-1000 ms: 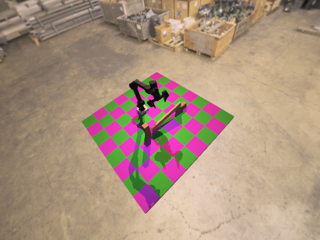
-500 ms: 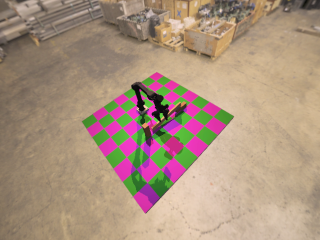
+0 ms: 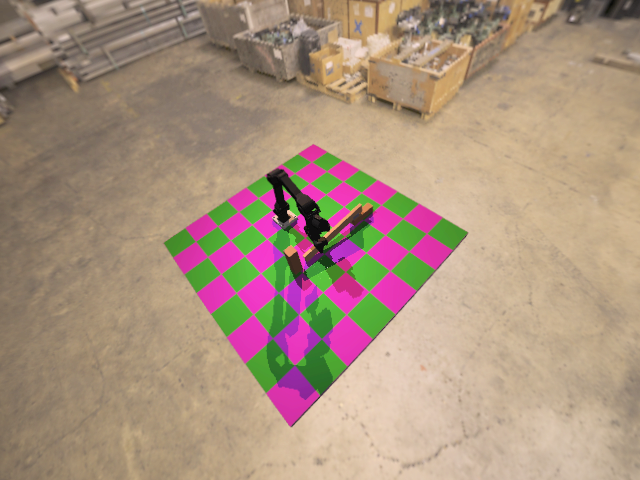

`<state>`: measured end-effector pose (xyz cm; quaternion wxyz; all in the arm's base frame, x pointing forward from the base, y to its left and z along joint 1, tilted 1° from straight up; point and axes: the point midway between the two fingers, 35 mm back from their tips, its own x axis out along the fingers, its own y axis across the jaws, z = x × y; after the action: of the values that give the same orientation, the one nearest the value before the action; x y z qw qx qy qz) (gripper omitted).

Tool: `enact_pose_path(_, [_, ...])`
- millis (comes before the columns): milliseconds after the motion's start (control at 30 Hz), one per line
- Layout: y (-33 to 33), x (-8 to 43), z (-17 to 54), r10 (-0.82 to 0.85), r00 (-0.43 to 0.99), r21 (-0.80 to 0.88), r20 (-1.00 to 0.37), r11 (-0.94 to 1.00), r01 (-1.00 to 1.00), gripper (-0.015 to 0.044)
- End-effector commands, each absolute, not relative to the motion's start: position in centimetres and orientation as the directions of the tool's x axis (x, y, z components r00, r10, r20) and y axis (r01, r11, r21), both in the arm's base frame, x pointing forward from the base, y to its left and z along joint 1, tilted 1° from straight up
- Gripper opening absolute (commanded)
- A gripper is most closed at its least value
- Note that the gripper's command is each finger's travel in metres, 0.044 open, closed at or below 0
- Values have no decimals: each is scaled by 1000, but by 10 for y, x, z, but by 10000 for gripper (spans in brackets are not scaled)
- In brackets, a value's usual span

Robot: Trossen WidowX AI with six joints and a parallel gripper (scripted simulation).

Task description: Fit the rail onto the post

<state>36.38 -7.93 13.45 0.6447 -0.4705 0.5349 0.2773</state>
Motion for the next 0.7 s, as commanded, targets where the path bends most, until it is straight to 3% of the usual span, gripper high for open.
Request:
enact_pose_path(0, [-66,320,107,18,17,-15,-1000,129,-992,440])
enact_pose_path(667, [-64,324,91,18,18,-15,-1000,129,-992,440])
